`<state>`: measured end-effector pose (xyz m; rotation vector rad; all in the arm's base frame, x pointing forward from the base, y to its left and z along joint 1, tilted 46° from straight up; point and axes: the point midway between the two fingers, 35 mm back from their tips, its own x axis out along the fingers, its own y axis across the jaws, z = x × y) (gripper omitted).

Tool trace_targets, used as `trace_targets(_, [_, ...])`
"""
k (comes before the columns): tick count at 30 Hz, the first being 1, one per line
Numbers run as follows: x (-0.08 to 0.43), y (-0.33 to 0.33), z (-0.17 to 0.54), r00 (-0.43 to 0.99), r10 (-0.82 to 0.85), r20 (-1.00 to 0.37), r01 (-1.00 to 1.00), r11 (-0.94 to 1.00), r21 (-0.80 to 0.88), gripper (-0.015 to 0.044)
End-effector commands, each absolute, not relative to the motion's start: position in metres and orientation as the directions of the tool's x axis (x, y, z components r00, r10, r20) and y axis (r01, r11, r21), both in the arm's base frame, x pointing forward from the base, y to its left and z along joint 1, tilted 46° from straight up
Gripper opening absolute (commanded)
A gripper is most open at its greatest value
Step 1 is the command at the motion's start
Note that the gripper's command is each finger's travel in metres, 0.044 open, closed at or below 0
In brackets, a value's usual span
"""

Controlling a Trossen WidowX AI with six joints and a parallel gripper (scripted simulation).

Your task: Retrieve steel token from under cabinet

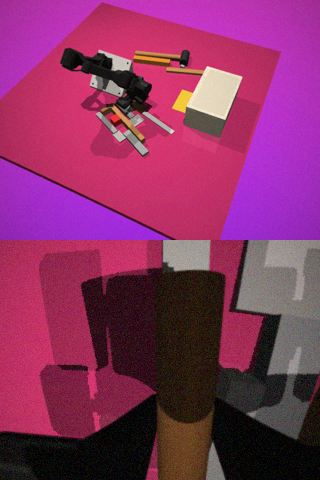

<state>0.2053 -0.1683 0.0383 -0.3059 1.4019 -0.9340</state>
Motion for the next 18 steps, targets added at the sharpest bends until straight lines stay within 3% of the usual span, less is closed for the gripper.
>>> trace_targets(1, [0.2061,-0.1686,0.0396,-0.101,-0.710,-0.697,0.341,0.633,-0.695,0.0000])
trace_targets(18, [0.2062,-0.1685,0.0394,-0.101,-0.710,-0.697,0.212,0.669,-0.712,0.0000])
